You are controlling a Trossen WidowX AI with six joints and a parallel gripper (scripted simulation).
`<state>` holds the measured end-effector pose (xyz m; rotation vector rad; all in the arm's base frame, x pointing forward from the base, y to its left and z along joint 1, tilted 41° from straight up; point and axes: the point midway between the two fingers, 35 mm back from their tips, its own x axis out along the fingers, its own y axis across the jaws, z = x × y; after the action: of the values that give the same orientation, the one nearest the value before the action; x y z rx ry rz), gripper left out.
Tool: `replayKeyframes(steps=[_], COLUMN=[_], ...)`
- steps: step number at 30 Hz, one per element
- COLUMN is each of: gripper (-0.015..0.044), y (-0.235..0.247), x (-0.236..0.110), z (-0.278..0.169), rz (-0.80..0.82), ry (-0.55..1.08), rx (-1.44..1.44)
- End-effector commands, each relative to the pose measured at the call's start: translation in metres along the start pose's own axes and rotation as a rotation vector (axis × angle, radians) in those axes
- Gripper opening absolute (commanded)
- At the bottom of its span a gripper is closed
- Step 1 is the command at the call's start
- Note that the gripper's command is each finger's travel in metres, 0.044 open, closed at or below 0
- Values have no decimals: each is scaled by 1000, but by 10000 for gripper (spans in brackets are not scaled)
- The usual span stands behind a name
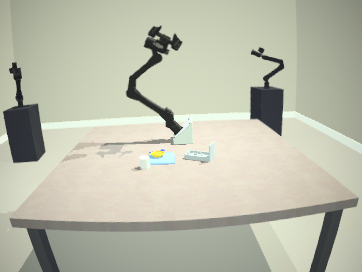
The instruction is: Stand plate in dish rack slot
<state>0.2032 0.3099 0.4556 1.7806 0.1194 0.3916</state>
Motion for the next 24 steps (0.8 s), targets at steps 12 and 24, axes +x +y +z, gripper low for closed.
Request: replayKeyframes(steps=[12,24], gripper=[400,400], y=[-56,-94], x=[50,77], z=[52,109], rz=[-142,-306], ry=[-123,-214], rx=[-413,-703])
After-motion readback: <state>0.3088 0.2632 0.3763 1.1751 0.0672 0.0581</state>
